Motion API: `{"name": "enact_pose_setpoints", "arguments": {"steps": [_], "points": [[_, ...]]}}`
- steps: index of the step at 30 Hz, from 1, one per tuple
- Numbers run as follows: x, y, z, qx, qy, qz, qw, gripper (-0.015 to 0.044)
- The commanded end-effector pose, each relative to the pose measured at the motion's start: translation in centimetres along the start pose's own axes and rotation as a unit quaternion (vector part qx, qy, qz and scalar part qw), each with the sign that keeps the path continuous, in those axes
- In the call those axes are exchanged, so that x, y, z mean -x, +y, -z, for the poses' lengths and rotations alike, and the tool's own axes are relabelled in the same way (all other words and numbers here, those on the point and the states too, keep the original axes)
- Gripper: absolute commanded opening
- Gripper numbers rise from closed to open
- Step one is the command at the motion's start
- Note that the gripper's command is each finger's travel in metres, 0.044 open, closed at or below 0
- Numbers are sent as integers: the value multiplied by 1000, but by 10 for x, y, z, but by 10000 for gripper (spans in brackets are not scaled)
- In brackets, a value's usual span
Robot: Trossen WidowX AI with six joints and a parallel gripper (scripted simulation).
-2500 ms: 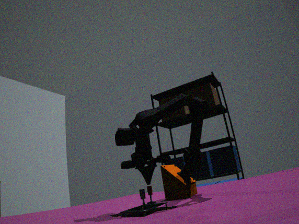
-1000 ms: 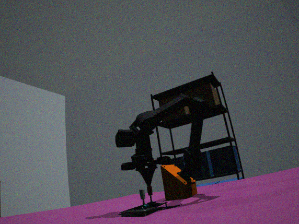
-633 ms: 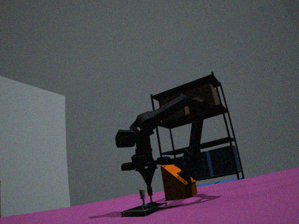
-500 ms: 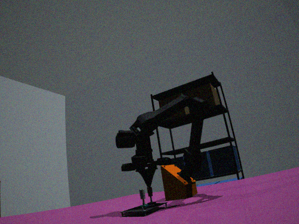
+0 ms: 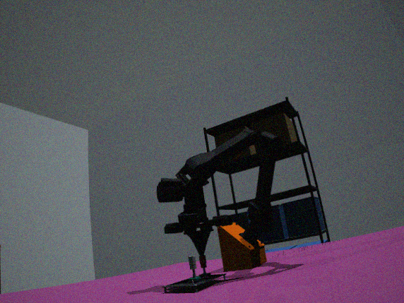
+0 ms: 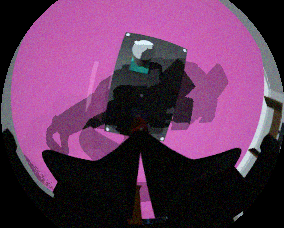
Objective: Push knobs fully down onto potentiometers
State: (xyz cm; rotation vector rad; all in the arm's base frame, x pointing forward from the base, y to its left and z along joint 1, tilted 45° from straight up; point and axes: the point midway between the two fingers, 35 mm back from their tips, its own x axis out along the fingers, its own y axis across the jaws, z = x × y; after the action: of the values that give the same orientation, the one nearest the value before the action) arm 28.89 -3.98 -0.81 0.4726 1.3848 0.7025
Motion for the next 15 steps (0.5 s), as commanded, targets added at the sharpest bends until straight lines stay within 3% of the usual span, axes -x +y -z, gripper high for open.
{"name": "enact_pose_setpoints", "arguments": {"steps": [1, 15], "points": [[-9, 1, 0, 3, 3, -4, 1000, 0], [-13, 1, 0, 3, 3, -4, 1000, 0]]}}
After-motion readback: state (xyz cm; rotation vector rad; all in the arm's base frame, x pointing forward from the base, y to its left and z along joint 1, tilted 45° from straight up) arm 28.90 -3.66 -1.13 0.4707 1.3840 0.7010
